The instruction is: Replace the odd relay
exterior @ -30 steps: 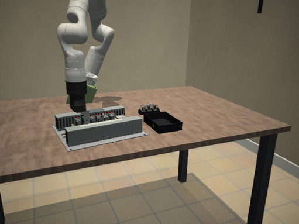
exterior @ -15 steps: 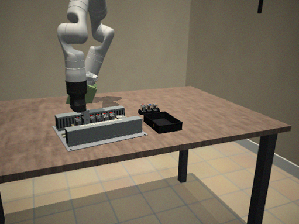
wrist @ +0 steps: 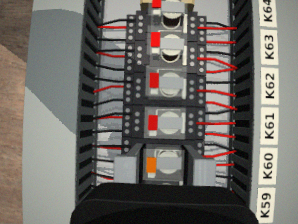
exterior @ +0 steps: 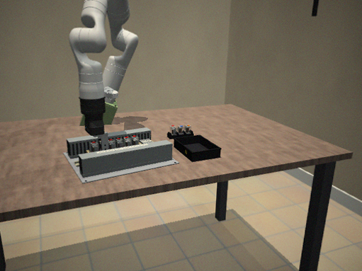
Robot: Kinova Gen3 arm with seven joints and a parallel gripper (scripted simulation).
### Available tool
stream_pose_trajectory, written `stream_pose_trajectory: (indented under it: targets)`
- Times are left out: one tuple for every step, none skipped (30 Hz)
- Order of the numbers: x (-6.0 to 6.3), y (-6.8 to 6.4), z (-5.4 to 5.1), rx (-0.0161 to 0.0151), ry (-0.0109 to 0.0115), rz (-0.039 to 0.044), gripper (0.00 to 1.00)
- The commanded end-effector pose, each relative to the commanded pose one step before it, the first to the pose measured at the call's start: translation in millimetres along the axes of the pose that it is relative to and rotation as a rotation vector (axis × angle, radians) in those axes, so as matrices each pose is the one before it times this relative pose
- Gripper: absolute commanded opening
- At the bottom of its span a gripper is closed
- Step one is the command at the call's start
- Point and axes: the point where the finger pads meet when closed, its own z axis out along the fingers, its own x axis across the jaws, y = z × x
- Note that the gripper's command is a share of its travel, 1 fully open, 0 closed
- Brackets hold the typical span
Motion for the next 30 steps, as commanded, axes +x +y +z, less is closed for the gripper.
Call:
stream_pose_trajectory:
  targets:
    - [0.70,0.53,-5.60,-0.00268,0.00000,0.00013,0.00]
    - [0.00,0.01,-0.40,-0.00012,-0.00017,0.00002,0.00]
    - [0.00,0.01,-0.40,-0.00012,-0.00017,0.00002,0.00]
    - [0.00,0.01,-0.40,-0.00012,-0.00017,0.00002,0.00]
    - [0.00,0.01,-0.40,-0.00012,-0.00017,0.00002,0.00]
    - [0.00,0.00,0.00,0.00000,0.00000,0.00000,0.00]
    - [0.00,0.00,0.00,0.00000,0.00000,0.00000,0.00]
    - [0.00,-0.17,5.20,0.00149,0.00233,-0.00042,0.00]
    - [0.00,0.01,-0.40,-0.00011,-0.00017,0.00003,0.00]
    - [0.00,0.01,-0.40,-0.00011,-0.00017,0.00003,0.00]
    - [0.00,0.01,-0.40,-0.00011,-0.00017,0.00003,0.00]
    - [0.00,0.01,-0.40,-0.00011,-0.00017,0.00003,0.00]
    - [0.00,0.01,-0.40,-0.00011,-0.00017,0.00003,0.00]
    - [0.00,0.01,-0.40,-0.00011,-0.00017,0.00003,0.00]
    - [0.00,0.01,-0.40,-0.00011,-0.00017,0.00003,0.00]
    - [0.00,0.01,-0.40,-0.00011,-0.00017,0.00003,0.00]
    - [0.00,0.01,-0.40,-0.00011,-0.00017,0.00003,0.00]
    - [0.00,0.01,-0.40,-0.00011,-0.00017,0.00003,0.00]
    - [0.00,0.01,-0.40,-0.00011,-0.00017,0.00003,0.00]
    - [0.00,0.01,-0.40,-0.00011,-0.00017,0.00003,0.00]
    - [0.00,0.01,-0.40,-0.00011,-0.00017,0.00003,0.00]
    - [0.00,0.01,-0.40,-0.00011,-0.00017,0.00003,0.00]
    - [0.00,0.00,0.00,0.00000,0.00000,0.00000,0.00]
    - [0.00,0.00,0.00,0.00000,0.00000,0.00000,0.00]
    - [0.00,-0.17,5.24,0.00132,0.00224,-0.00058,0.00]
    - [0.00,0.01,-0.40,-0.00009,-0.00016,0.00004,0.00]
    - [0.00,0.01,-0.40,-0.00009,-0.00016,0.00004,0.00]
    - [0.00,0.01,-0.40,-0.00009,-0.00016,0.00004,0.00]
    - [0.00,0.01,-0.40,-0.00009,-0.00016,0.00004,0.00]
    - [0.00,0.01,-0.40,-0.00009,-0.00016,0.00004,0.00]
